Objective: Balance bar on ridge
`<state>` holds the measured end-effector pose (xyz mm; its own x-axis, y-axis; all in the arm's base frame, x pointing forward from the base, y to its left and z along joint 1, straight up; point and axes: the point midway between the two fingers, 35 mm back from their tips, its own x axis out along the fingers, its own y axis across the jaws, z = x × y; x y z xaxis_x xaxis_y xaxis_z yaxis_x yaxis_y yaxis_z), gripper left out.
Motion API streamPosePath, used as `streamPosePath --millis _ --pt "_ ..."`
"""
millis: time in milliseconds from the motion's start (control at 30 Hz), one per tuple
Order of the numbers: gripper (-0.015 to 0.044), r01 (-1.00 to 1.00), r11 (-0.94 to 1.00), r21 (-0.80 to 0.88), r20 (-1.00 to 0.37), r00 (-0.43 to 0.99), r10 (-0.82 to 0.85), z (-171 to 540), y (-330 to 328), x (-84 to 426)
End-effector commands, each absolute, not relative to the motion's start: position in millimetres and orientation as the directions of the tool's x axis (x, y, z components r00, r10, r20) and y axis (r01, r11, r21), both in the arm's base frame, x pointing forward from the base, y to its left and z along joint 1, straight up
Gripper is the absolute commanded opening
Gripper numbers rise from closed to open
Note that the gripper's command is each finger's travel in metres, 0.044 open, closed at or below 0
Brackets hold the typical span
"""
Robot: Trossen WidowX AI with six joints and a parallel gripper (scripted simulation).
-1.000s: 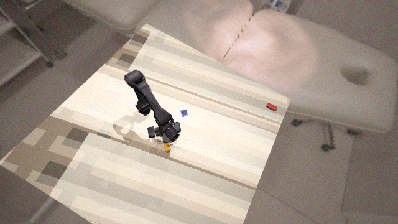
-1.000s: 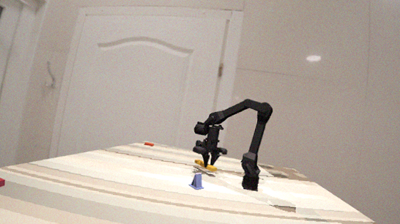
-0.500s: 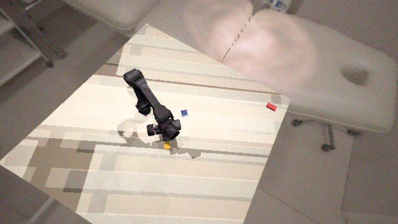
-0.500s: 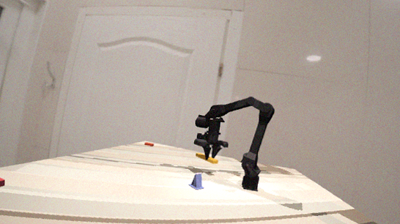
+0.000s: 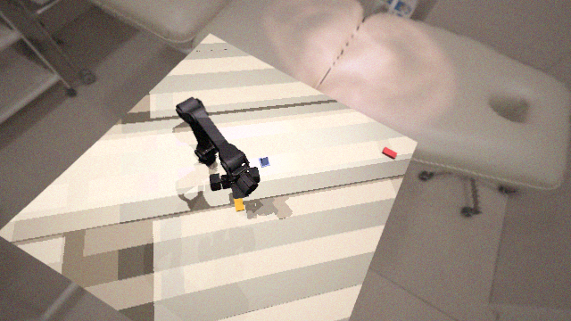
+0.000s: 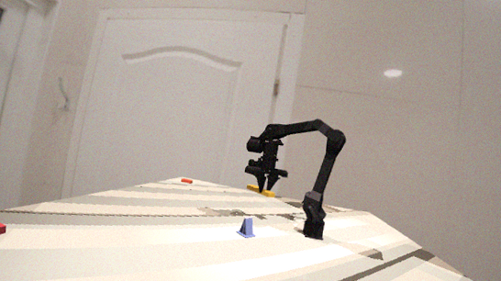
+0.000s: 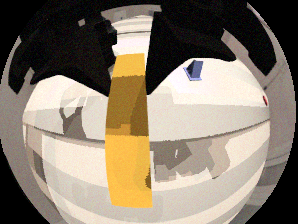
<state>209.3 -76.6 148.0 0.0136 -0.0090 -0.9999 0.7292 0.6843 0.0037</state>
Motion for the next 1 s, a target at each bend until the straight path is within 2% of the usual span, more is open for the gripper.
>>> streamPosePath --millis 0,967 --pt "0.0 0.724 0.69 0.01 -1.0 0.019 -0.006 151.2 -67.3 213.5" --pt "0.0 0.682 0.731 0.017 -1.0 0.021 0.003 152.9 33.9 236.9"
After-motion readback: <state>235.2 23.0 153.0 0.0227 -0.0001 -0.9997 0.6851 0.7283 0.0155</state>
